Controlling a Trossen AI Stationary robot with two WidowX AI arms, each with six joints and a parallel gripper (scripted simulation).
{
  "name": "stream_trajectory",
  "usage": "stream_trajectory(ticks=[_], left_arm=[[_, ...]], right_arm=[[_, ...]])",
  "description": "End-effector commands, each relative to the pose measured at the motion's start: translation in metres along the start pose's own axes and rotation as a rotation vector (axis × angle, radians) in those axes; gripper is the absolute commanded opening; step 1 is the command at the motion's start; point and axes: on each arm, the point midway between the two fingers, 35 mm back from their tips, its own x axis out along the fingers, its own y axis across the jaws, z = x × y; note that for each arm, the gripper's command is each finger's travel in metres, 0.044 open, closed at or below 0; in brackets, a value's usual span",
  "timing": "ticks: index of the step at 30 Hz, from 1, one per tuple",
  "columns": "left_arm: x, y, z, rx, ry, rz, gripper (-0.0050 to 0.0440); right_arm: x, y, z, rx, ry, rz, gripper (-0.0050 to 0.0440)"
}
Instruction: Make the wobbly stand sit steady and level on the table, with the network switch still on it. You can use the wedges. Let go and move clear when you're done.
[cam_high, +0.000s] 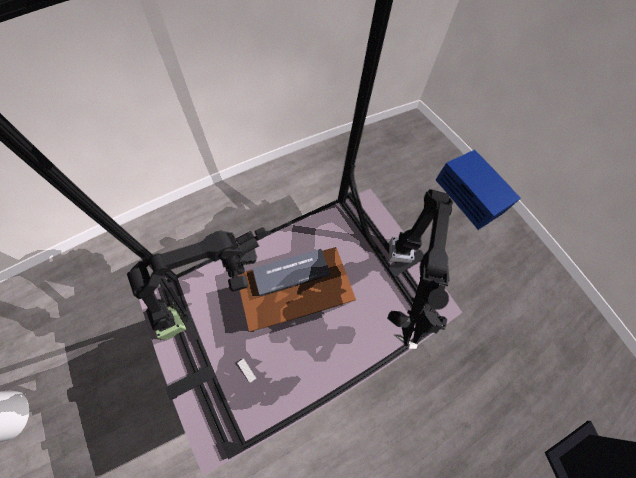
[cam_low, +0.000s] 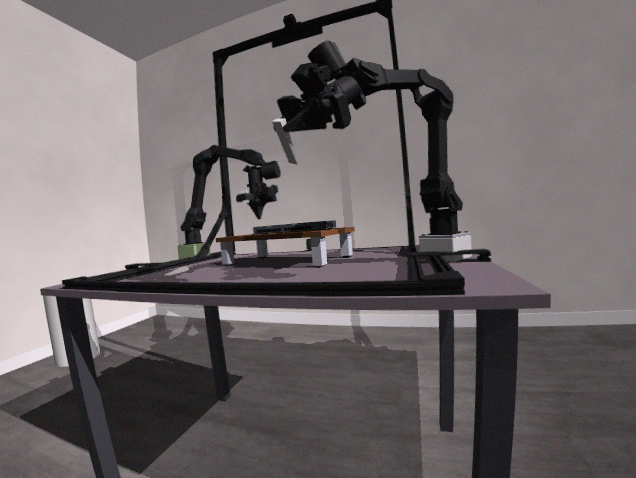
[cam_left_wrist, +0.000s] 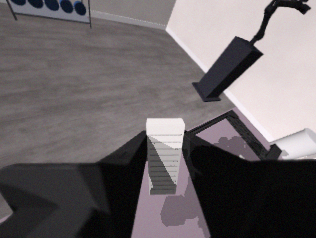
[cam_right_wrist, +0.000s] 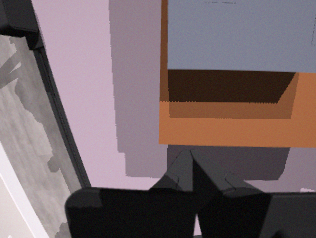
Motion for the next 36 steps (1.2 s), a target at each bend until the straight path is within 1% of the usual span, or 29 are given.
stream_trajectory(ticks=[1, 5, 9, 15, 16, 21, 26, 32, 33, 36], left_arm=[[-0.01, -0.012, 0.028, 0.017, -0.093, -0.039, 0.0], [-0.033, -0.032, 0.075, 0.047, -0.251, -0.102, 0.0], [-0.063, -0.051, 0.12, 0.075, -0.412, -0.159, 0.0], [-0.063, -0.051, 0.12, 0.075, -0.412, -0.159, 0.0], [-0.066, -0.05, 0.116, 0.069, -0.411, -0.16, 0.0], [-0.11, -0.07, 0.164, 0.102, -0.603, -0.222, 0.0], [-0.163, -0.088, 0.206, 0.133, -0.797, -0.277, 0.0], [-0.163, -0.088, 0.206, 0.133, -0.797, -0.277, 0.0], [-0.166, -0.086, 0.202, 0.126, -0.797, -0.28, 0.0], [-0.199, -0.095, 0.222, 0.143, -0.911, -0.309, 0.0]], right_arm=[[0.0, 0.0, 0.0, 0.0, 0.0, 0.0, 0.0], [0.0, 0.0, 0.0, 0.0, 0.0, 0.0, 0.0], [0.0, 0.0, 0.0, 0.0, 0.0, 0.0, 0.0], [0.0, 0.0, 0.0, 0.0, 0.0, 0.0, 0.0], [0.0, 0.0, 0.0, 0.0, 0.0, 0.0, 0.0], [0.0, 0.0, 0.0, 0.0, 0.0, 0.0, 0.0], [0.0, 0.0, 0.0, 0.0, 0.0, 0.0, 0.0], [0.0, 0.0, 0.0, 0.0, 0.0, 0.0, 0.0], [0.0, 0.0, 0.0, 0.0, 0.0, 0.0, 0.0], [0.0, 0.0, 0.0, 0.0, 0.0, 0.0, 0.0]])
